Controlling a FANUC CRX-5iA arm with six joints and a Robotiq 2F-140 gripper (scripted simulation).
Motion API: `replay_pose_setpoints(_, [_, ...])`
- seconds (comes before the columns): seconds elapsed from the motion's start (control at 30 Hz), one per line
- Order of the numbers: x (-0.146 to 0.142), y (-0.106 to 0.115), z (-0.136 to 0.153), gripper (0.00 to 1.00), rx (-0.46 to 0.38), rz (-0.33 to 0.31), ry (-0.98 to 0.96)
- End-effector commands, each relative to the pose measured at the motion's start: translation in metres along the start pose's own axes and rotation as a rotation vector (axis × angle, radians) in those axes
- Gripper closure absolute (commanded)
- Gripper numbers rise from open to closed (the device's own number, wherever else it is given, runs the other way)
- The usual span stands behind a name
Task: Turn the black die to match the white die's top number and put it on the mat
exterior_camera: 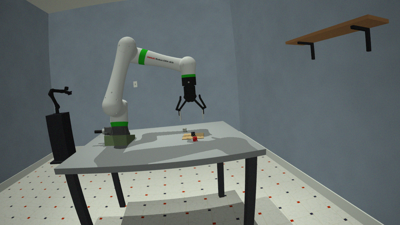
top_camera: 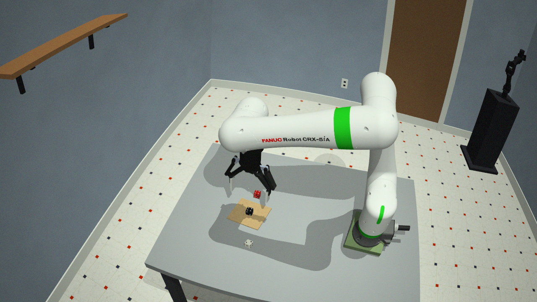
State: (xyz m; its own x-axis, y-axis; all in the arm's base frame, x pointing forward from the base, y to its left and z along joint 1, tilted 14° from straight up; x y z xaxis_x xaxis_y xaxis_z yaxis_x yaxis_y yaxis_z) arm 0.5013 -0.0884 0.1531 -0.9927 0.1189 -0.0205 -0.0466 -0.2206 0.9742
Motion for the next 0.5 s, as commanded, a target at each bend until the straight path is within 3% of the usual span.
replay_pose_setpoints(0.0, [-0.0001,-0.0002,-0.0006,0.00,-0.008,0.000,0.073])
replay_pose_setpoints(0.03, [-0.0001,-0.0002,-0.0006,0.75,-0.008,0.000,0.073])
replay_pose_setpoints(0.47, [-0.0001,-0.0002,-0.0006,0.75,-0.008,0.000,0.073])
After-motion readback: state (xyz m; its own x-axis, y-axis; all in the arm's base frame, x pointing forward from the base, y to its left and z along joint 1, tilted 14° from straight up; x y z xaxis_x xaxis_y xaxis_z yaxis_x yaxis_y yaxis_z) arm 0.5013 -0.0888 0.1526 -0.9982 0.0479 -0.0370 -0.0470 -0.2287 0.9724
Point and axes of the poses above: the point where the finger pads meet when closed, its own y axis back along the fingers, its own x axis across the jaws, z = x × y, the point moved 7 cm from there along y, back along the fingers, and after that the axes turned 4 degrees about y, right-handed, at the moved point
